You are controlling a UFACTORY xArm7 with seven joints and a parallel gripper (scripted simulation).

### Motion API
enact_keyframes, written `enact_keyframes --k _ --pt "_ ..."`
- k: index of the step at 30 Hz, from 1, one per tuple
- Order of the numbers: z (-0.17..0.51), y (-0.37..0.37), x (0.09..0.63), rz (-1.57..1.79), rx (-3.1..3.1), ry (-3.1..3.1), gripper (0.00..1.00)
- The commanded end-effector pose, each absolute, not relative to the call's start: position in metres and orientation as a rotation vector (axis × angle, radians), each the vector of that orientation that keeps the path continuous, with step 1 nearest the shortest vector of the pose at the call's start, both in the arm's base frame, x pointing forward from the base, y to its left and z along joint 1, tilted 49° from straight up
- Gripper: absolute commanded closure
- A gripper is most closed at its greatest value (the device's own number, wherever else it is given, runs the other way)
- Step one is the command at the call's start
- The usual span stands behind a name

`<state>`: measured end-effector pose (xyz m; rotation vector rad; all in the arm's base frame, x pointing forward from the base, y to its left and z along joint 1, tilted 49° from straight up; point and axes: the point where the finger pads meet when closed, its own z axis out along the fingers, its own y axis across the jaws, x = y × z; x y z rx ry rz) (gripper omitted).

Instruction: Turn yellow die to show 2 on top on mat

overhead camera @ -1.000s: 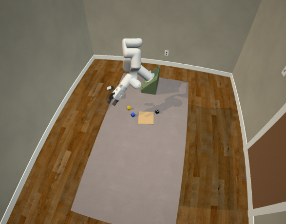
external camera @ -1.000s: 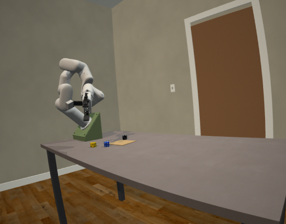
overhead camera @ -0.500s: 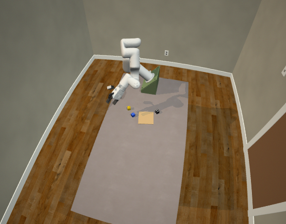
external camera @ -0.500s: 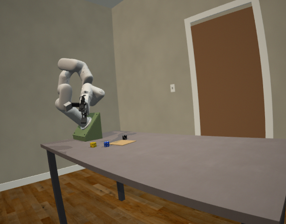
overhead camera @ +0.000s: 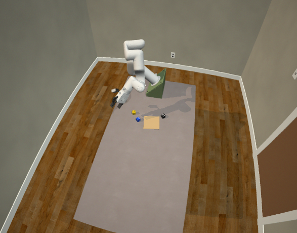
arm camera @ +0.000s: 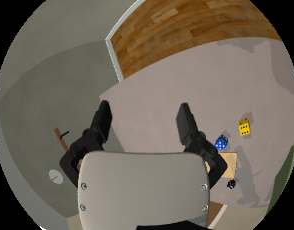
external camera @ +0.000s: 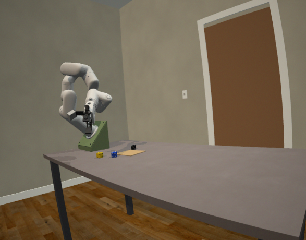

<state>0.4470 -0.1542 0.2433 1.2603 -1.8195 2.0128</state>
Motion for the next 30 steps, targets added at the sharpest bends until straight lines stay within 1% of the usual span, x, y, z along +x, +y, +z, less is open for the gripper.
enact_keyframes --k 1,6,7,22,24,30 --pt "0.244 -0.154 0.447 2.010 1.255 -1.823 0.00" --pt "0.244 -0.154 0.447 2.010 1.255 -1.823 0.00" --pt "0.239 -0.160 0.434 1.949 1.198 -1.879 0.00" --pt "0.239 -0.160 0.434 1.949 1.198 -1.879 0.00" --pt "0.225 -0.169 0.406 1.807 1.097 -1.993 0.00" --pt "0.225 -0.169 0.406 1.807 1.097 -1.993 0.00"
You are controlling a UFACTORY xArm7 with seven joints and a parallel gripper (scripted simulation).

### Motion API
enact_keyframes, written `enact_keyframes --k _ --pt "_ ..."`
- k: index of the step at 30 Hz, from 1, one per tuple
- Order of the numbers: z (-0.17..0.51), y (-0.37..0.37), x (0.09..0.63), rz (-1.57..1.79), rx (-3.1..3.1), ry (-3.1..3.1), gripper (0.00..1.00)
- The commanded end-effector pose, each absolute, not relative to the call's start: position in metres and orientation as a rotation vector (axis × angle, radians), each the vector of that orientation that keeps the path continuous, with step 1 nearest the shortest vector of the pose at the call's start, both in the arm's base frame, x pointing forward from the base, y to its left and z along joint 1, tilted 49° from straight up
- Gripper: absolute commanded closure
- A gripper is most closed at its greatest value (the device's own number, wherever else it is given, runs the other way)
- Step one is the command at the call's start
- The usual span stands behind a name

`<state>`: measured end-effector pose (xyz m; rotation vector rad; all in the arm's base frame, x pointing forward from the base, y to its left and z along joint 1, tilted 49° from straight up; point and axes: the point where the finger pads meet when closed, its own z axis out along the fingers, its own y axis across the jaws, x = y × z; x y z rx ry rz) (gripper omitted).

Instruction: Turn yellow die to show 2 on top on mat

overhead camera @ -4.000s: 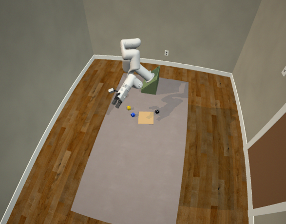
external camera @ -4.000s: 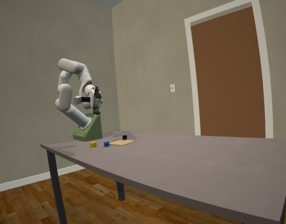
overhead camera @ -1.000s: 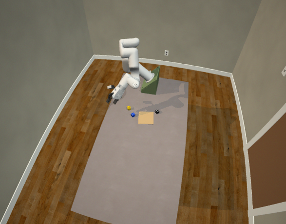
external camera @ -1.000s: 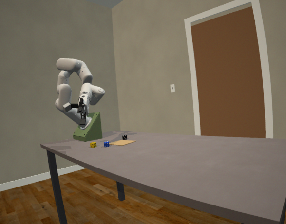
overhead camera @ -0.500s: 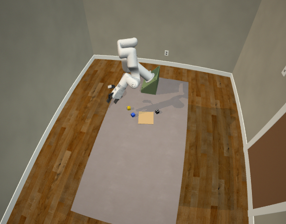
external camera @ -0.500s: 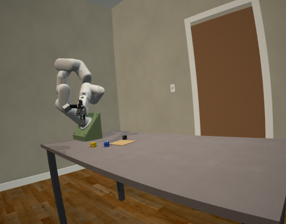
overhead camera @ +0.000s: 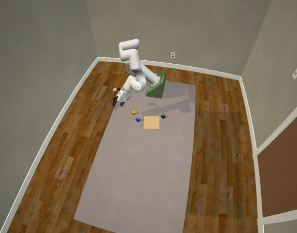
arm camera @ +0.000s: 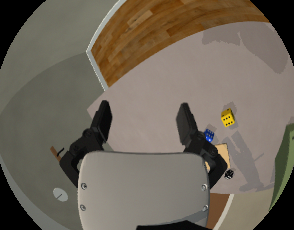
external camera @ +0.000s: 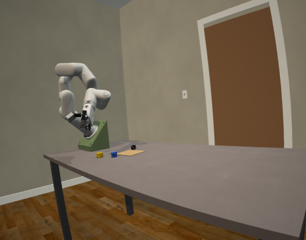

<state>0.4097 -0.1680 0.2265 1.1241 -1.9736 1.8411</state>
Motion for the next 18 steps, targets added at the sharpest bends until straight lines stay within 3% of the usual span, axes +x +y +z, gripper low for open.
enact_keyframes --k 1,18 --pt "0.216 -0.170 0.393 1.729 1.055 -2.048 0.00" --pt "0.169 -0.145 0.335 1.279 0.919 -2.313 0.00"
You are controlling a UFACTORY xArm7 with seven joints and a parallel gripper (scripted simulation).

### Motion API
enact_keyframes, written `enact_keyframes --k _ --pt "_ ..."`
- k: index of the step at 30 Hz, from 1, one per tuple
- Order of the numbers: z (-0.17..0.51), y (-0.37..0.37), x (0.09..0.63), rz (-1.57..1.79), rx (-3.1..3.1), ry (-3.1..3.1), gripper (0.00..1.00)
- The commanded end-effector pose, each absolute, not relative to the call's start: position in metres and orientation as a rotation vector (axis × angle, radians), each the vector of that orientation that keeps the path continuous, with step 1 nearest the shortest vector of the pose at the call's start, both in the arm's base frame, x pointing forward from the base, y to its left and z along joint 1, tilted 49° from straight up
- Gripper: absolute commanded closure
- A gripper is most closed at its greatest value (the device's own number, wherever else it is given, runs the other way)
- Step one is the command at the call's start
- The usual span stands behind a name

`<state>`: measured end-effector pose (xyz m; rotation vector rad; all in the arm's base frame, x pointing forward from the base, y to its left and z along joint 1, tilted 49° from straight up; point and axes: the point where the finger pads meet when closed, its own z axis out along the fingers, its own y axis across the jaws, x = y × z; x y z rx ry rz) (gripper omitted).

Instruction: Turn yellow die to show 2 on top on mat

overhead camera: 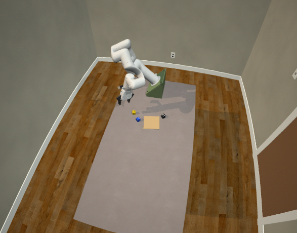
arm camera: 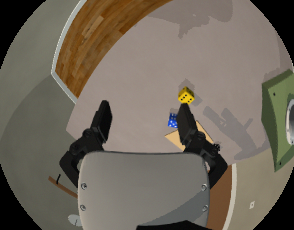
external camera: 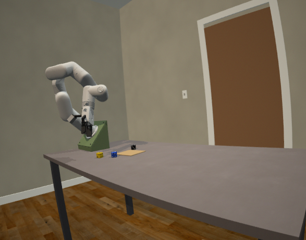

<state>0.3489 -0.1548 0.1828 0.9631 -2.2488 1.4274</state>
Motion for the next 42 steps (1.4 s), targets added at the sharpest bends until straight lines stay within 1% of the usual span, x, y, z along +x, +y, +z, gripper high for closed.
enact_keyframes --k 1,8,32,42 --pt "0.164 -0.139 0.330 1.222 0.911 -2.342 0.00" --pt "0.151 -0.119 0.317 1.060 0.897 -2.422 0.00" --pt "0.150 -0.119 0.317 1.057 0.897 -2.423 0.00" --pt "0.117 -0.155 0.315 1.057 0.897 -2.423 0.00"
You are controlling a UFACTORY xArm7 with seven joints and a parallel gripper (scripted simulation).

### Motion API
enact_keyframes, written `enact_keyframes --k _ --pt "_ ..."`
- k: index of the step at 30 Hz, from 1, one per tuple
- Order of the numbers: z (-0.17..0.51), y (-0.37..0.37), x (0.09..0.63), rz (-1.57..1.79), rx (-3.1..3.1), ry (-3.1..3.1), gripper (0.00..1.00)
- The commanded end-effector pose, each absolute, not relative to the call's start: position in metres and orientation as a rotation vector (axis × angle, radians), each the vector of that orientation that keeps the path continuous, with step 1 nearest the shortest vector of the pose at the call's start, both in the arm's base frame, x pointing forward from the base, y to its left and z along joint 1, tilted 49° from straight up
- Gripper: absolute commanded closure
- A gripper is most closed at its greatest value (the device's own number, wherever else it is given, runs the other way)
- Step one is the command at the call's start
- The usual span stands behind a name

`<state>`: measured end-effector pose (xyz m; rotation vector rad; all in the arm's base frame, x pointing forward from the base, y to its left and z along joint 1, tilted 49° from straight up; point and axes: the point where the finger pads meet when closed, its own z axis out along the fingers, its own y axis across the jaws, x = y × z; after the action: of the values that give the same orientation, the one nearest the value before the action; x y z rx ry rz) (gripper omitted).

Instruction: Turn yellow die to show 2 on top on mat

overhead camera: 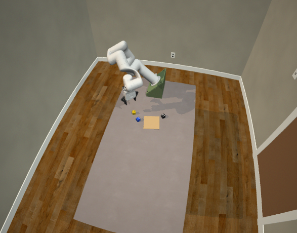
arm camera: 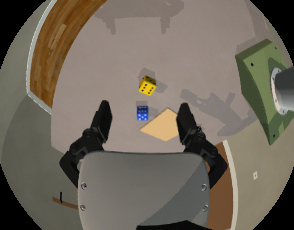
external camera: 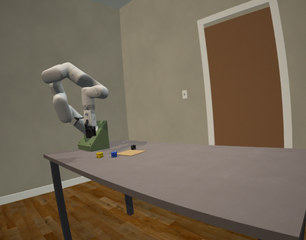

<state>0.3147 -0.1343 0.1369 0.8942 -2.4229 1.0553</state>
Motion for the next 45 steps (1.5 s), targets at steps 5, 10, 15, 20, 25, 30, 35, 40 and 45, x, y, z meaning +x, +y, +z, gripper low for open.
enact_keyframes --k 5,10,15,20,25,30,35,40,45 --pt "0.094 -0.180 0.313 1.057 0.897 -2.423 0.00" --pt "0.086 -0.189 0.312 1.057 0.897 -2.423 0.00" --pt "0.083 -0.191 0.312 1.057 0.897 -2.423 0.00" --pt "0.083 -0.191 0.312 1.057 0.897 -2.423 0.00" --pt "0.083 -0.191 0.312 1.057 0.897 -2.423 0.00" --pt "0.083 -0.191 0.312 1.057 0.897 -2.423 0.00" --pt "0.083 -0.191 0.312 1.057 0.897 -2.423 0.00" --pt "0.083 -0.191 0.312 1.057 0.897 -2.423 0.00" --pt "0.083 -0.191 0.312 1.057 0.897 -2.423 0.00"
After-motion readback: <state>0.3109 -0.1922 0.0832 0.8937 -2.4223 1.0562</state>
